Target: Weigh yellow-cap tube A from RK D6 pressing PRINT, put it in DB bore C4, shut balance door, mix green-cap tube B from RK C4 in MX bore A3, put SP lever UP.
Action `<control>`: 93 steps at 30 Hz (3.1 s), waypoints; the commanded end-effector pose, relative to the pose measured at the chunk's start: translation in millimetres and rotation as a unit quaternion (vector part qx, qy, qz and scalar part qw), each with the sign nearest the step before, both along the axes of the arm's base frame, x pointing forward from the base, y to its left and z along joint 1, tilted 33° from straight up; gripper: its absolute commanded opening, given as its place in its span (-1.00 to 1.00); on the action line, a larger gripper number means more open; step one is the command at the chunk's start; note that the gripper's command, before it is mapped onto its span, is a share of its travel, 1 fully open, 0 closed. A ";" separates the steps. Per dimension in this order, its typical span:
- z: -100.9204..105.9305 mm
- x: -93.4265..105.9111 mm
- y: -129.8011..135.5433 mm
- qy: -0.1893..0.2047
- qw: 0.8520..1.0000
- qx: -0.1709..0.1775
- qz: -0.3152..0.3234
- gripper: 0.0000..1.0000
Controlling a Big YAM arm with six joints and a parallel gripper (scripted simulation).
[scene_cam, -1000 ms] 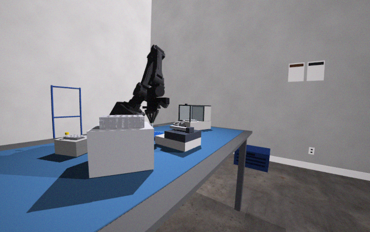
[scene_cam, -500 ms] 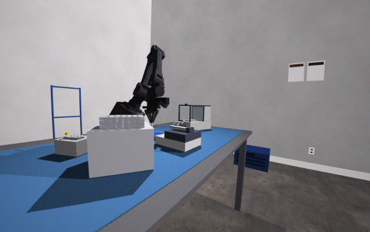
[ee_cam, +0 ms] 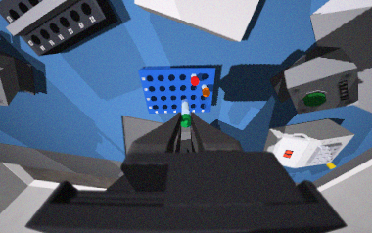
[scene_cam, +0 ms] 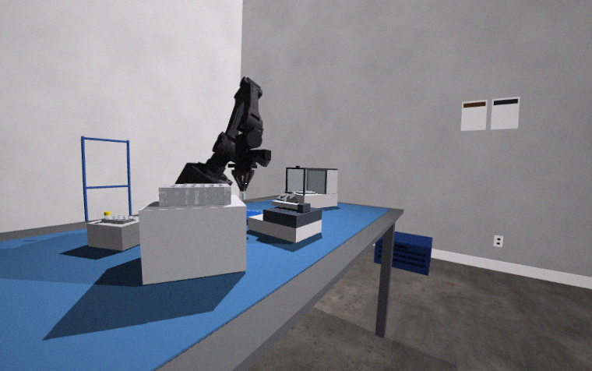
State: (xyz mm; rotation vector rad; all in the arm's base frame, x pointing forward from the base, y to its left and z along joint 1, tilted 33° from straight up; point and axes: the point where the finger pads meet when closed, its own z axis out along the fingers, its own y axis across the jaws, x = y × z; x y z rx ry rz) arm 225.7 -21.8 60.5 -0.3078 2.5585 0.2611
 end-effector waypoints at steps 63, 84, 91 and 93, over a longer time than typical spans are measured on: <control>103.1 -41.4 -33.9 -0.015 1.000 -0.018 0.005 -0.82; 101.0 -49.5 -32.6 -0.006 1.000 -0.011 0.005 -0.82; 101.0 -49.5 -32.6 -0.006 1.000 -0.011 0.005 -0.82; 101.0 -49.5 -32.6 -0.006 1.000 -0.011 0.005 -0.82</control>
